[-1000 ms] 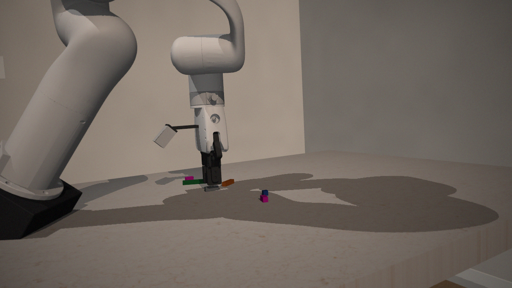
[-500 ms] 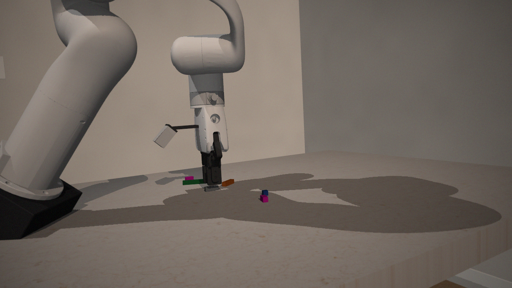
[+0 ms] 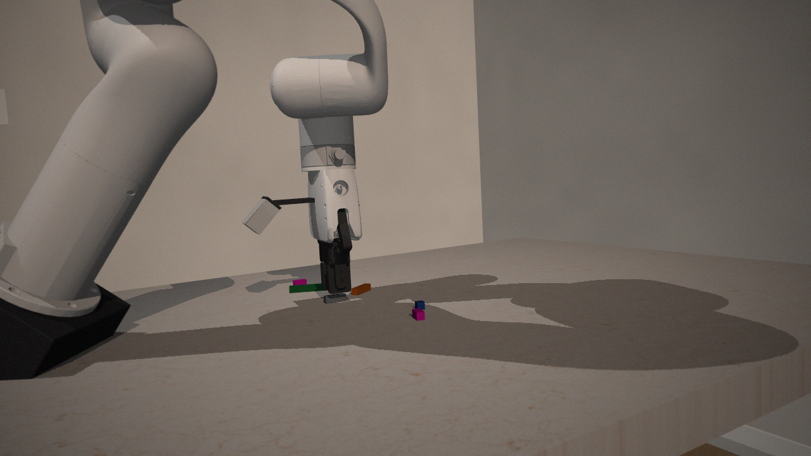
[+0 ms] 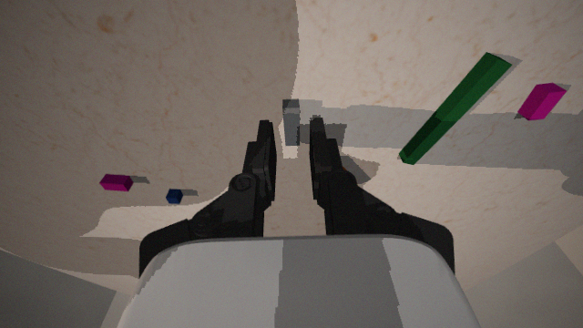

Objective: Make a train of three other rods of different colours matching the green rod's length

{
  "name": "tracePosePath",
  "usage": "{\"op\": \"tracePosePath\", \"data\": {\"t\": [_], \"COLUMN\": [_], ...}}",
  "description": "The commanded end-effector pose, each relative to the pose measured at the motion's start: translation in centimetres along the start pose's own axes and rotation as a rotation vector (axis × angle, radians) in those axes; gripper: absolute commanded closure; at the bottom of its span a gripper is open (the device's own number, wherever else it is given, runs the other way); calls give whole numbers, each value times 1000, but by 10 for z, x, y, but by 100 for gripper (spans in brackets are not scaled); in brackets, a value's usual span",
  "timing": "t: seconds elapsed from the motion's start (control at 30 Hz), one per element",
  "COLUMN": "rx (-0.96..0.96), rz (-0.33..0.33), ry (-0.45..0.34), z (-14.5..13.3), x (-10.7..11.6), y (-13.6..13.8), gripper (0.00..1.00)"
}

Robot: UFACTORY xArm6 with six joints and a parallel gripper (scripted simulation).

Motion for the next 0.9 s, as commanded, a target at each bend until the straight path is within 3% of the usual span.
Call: {"op": "tracePosePath", "data": {"t": [0.0,0.87], "rx": [-1,-1], "rz": [-2,-1], "ry": [-2,-2], "z": [-1,-1], "x": [1,-11], "y": [0,0], "gripper": [76,76]}}
Point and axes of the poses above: the point where the finger pads meet when closed, its own x axis back along the fingers, its own y axis across the jaws, z = x × y, the point moved 5 cm from there along x, back along the fingers, and after that the axes turned 12 degrees about -x, right-handed, at the moved point
